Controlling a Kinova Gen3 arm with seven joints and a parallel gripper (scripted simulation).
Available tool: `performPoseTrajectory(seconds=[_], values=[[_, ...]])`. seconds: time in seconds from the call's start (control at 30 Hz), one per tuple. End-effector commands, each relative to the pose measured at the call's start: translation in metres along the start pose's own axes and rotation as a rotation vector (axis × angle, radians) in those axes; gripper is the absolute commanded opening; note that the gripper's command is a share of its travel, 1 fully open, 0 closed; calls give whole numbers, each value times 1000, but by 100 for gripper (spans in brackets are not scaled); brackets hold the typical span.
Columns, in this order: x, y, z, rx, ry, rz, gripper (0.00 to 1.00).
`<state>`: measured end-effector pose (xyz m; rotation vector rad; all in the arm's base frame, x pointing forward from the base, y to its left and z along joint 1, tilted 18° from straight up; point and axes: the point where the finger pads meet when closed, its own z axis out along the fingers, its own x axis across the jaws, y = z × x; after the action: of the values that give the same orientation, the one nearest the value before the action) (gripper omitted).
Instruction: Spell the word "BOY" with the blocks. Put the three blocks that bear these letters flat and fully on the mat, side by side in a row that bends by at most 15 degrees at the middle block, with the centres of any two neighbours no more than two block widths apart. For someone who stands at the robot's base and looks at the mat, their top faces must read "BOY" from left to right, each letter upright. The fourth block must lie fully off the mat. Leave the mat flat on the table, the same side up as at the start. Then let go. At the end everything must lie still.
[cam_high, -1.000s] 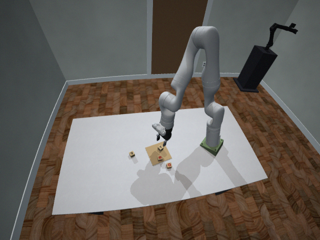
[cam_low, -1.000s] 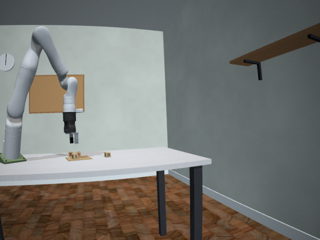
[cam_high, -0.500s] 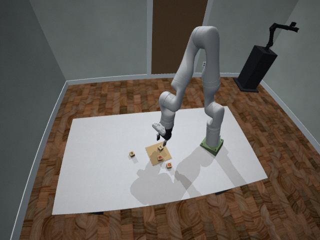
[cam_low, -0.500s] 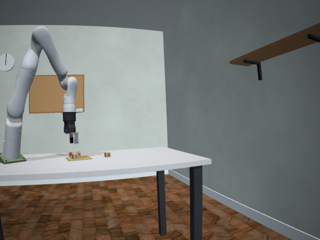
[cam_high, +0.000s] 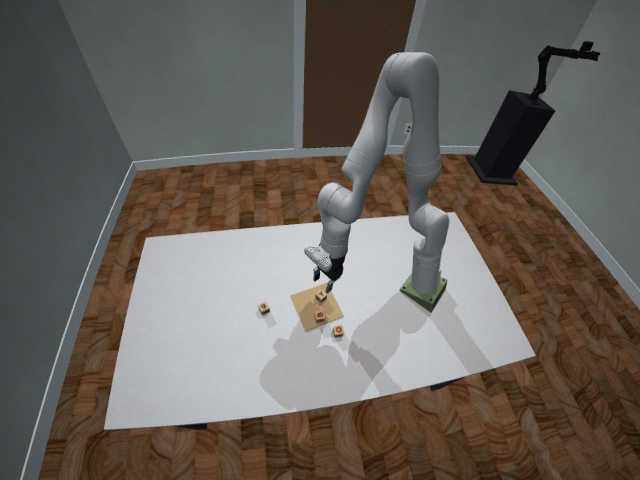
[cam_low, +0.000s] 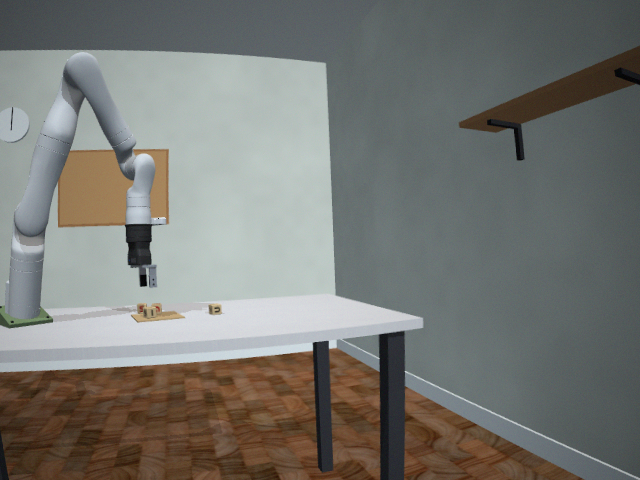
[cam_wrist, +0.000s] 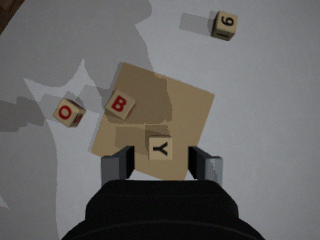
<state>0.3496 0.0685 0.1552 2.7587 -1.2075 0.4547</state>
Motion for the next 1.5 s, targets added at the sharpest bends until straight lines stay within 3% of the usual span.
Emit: performPoseTrajectory(seconds=[0.0,0.83,1.47], values=[[0,0,0,1,0,0,100],[0,0,1,1,1,0,100],[0,0,19,1,1,0,100]])
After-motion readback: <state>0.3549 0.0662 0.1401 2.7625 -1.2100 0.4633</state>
